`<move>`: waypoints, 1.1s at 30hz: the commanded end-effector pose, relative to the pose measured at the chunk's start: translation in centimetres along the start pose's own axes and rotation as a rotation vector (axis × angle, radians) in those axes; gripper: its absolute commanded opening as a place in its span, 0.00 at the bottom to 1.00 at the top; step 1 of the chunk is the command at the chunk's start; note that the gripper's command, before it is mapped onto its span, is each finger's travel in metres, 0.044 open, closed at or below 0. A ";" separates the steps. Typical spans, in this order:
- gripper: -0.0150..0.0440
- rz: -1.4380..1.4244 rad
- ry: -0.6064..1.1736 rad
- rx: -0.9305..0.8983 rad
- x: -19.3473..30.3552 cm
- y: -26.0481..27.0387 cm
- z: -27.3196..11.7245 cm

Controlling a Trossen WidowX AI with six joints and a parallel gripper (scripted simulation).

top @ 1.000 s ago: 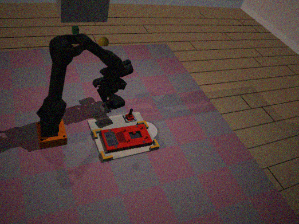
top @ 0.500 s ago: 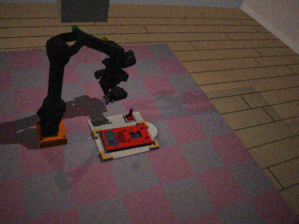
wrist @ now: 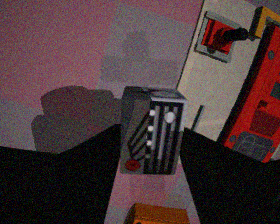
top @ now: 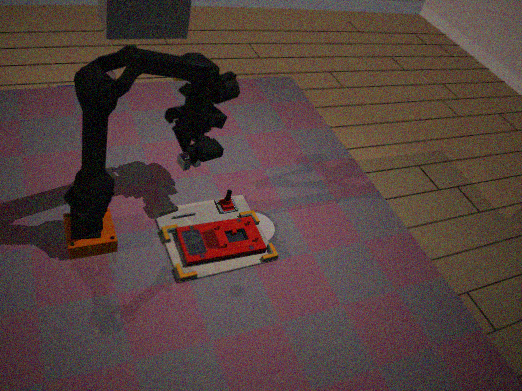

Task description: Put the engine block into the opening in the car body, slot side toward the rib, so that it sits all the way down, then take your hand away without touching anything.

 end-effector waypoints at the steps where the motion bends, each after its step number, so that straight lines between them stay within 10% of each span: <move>1: 0.25 0.007 -0.006 -0.001 0.2 0.0 -1.4; 33: 0.25 0.921 -0.007 0.005 -1.1 -5.2 -0.2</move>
Point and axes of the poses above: the point midway between the two fingers, 35 mm back from their tips, its own z axis out along the fingers, its own y axis across the jaws, x = y × z, the point moved 8 cm from there along -z, back along the fingers, and after that the axes turned 10 degrees about -z, right-handed, at the moved point
